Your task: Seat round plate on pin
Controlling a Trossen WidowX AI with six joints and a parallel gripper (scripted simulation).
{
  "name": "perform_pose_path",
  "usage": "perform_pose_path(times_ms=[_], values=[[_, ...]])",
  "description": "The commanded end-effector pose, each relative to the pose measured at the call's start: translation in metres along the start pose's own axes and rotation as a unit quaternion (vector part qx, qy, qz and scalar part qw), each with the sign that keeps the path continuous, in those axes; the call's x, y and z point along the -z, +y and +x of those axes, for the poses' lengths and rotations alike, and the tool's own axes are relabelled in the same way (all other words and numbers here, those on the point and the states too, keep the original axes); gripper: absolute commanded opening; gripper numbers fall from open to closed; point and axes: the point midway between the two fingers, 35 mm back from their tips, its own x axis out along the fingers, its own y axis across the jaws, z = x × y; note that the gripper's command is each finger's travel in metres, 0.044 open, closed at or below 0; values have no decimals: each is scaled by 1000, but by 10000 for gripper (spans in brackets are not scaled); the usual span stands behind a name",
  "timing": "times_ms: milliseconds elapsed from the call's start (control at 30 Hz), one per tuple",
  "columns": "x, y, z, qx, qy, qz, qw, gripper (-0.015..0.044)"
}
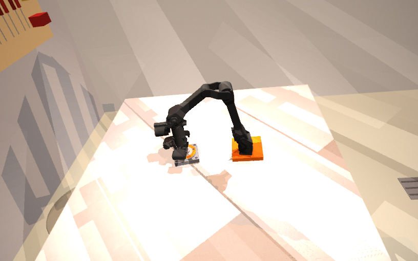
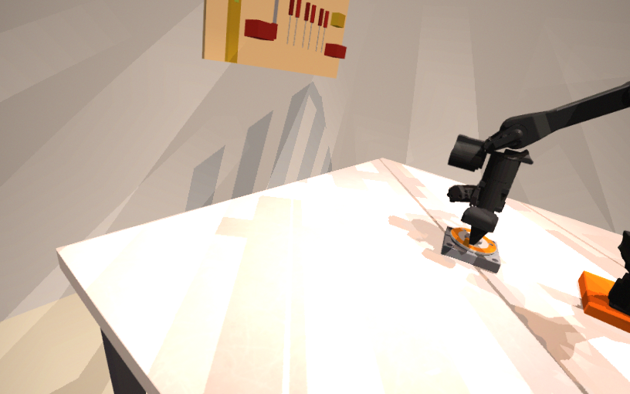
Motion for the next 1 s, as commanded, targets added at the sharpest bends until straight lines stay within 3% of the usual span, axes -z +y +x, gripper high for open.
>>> perform_pose_path(times_ms=[0,967], values=[[-6,-1,2,3,0,1,1000,0],[-39,-17,-2,3,-1,1,1000,0]])
